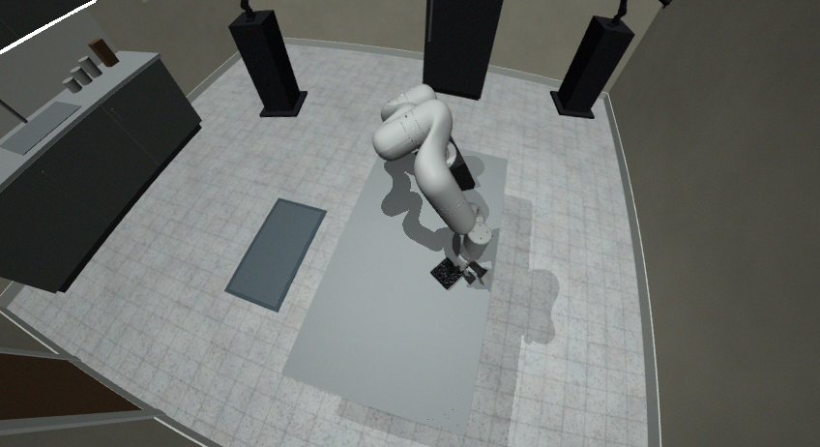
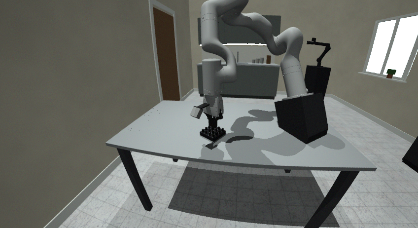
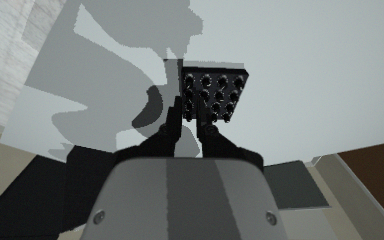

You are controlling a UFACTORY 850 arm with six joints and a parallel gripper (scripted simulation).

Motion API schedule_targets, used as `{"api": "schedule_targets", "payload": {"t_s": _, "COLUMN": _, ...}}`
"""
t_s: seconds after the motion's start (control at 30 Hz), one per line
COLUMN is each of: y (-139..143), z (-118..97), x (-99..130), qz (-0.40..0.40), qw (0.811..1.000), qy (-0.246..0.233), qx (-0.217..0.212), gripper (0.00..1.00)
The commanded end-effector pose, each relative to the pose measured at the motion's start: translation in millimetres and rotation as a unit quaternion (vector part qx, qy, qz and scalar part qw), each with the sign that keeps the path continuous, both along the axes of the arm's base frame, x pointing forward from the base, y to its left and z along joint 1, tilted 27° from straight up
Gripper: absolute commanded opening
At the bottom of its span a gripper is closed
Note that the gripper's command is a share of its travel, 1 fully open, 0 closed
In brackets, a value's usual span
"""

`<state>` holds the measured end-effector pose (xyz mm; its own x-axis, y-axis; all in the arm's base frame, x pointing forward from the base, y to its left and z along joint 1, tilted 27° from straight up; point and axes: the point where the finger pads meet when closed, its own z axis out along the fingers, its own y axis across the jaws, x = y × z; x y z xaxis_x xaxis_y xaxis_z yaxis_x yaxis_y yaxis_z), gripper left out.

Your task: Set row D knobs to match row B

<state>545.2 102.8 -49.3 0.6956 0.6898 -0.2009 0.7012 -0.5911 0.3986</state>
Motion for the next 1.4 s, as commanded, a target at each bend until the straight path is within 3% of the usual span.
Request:
{"api": "schedule_targets", "payload": {"t_s": 0.0, "y": 0.1, "z": -0.4, "x": 0.8, "qz": 0.000, "qw": 1.000, "qy": -0.001, "qx": 0.000, "gripper": 0.19}}
{"api": "schedule_targets", "payload": {"t_s": 1.37, "y": -16.6, "z": -35.9, "x": 5.5, "qz": 0.000, "qw": 1.000, "qy": -0.001, "qx": 0.000, "gripper": 0.19}}
